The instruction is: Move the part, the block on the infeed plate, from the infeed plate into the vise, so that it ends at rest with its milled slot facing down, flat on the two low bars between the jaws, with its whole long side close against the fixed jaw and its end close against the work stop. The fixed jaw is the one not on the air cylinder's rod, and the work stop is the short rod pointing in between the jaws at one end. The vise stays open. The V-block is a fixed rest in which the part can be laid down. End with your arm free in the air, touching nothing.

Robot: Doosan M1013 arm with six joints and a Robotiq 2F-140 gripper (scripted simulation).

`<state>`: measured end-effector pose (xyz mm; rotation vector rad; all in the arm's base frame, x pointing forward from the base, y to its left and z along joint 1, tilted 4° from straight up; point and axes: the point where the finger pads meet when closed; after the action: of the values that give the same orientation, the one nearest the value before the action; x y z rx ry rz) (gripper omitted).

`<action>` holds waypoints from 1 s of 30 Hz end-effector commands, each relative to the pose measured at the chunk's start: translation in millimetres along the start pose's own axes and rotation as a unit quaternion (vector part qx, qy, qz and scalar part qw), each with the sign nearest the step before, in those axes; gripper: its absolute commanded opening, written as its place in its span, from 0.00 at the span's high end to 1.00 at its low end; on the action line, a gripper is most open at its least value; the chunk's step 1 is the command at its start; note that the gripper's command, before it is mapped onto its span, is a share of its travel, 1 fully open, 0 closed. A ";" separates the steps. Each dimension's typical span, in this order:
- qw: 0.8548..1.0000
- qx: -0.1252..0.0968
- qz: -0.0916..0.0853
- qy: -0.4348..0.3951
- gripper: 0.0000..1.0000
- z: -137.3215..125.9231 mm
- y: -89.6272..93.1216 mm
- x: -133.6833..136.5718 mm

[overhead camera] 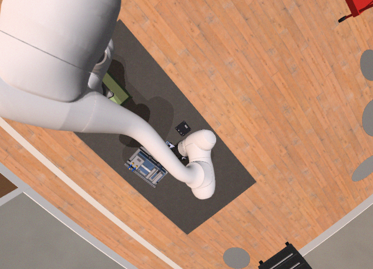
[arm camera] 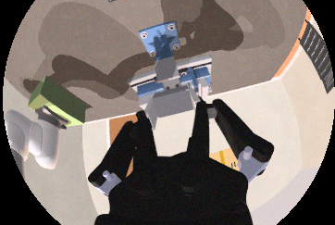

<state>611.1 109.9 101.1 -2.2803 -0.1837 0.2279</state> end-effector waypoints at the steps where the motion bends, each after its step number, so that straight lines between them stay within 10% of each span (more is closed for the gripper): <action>1: 1.000 0.001 -0.001 0.002 1.00 -1.9 -3.5 2.2; 30: 0.999 0.040 -0.005 0.002 1.00 -2.4 -2.3 -0.3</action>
<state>611.8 110.7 104.5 -2.2230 -0.1828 0.2220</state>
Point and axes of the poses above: the point where the finger pads meet when closed, its own y axis out along the fingers, its own x axis across the jaws, z = x × y, and after that the axes turned 7 degrees about -y, right-handed
